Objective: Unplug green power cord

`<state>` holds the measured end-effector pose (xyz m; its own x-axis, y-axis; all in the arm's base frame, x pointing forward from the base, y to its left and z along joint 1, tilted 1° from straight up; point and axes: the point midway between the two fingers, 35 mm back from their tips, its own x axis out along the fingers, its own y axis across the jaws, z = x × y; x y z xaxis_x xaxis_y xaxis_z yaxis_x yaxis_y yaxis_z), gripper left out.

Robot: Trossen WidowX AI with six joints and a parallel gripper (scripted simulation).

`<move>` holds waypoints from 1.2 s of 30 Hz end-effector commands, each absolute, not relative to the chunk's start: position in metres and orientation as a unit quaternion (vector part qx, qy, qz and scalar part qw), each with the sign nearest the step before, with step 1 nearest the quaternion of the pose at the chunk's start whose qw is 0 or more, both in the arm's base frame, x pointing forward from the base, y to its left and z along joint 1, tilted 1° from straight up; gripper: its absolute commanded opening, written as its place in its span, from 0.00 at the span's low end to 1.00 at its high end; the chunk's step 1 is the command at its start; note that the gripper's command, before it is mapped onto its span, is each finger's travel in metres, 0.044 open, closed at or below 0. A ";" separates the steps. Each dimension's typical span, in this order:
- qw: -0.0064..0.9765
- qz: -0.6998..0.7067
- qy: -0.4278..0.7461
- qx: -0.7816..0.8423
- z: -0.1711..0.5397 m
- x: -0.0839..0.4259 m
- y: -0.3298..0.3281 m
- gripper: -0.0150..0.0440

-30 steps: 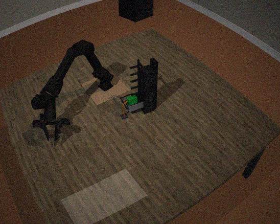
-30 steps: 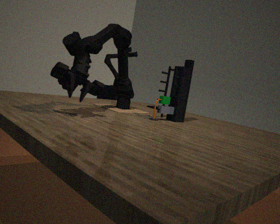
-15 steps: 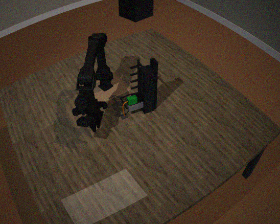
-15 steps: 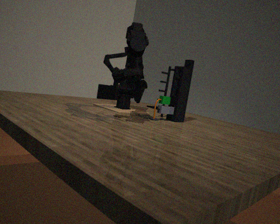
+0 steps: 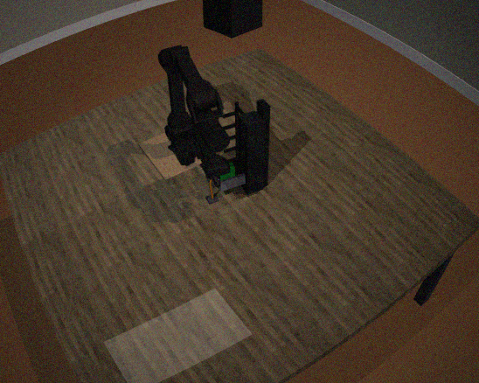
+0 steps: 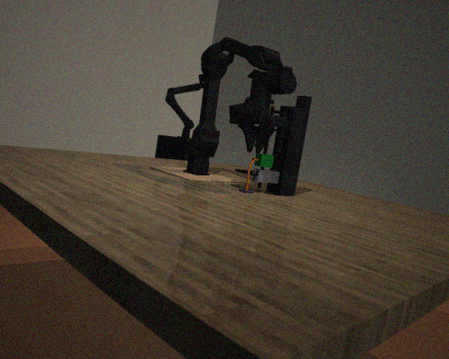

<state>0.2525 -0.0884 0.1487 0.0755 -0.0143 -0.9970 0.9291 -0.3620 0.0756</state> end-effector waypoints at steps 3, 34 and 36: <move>0.426 -0.566 0.400 0.581 0.147 0.244 -0.081 0.53; 0.425 -0.566 0.401 0.582 0.147 0.257 -0.043 0.53; 0.425 -0.566 0.401 0.582 0.147 0.257 -0.043 0.53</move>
